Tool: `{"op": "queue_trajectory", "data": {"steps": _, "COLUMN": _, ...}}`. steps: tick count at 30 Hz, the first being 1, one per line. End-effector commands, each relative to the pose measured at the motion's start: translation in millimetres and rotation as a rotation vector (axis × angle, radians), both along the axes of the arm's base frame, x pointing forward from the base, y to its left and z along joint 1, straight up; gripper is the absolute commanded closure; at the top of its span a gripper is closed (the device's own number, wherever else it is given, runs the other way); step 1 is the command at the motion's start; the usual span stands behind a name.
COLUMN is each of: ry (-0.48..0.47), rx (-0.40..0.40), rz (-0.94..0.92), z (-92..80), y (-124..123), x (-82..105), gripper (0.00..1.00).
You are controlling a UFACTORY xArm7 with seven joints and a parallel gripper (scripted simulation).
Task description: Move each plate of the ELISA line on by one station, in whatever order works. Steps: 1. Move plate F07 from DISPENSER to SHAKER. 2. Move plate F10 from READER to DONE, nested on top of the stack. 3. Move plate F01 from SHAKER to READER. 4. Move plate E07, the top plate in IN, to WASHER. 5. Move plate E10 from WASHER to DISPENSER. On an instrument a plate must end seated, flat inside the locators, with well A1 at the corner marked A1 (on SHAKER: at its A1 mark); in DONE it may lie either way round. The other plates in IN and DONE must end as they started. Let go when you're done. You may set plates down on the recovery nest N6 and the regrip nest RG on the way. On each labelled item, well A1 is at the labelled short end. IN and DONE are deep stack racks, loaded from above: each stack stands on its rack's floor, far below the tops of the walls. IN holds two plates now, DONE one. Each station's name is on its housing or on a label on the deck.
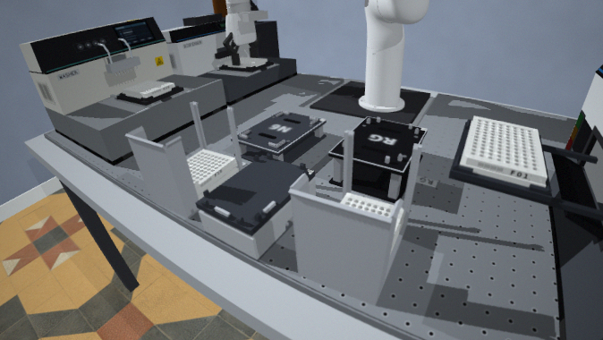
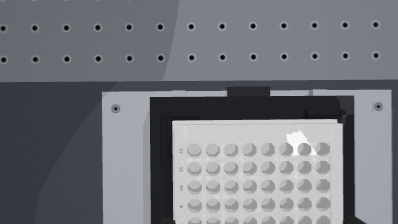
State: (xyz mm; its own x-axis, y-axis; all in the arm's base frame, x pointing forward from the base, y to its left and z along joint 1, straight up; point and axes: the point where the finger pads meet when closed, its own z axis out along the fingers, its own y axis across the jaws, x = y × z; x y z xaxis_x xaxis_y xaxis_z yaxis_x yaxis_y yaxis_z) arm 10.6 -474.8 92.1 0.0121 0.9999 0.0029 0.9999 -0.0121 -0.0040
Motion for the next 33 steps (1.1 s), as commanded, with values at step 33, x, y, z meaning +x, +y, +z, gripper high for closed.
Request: {"op": "queue_trajectory", "data": {"steps": 33, "ry": 0.0, "rx": -0.003, "rz": 0.0, "z": 5.9, "y": -1.1, "x": 0.0, "gripper": 1.0}}
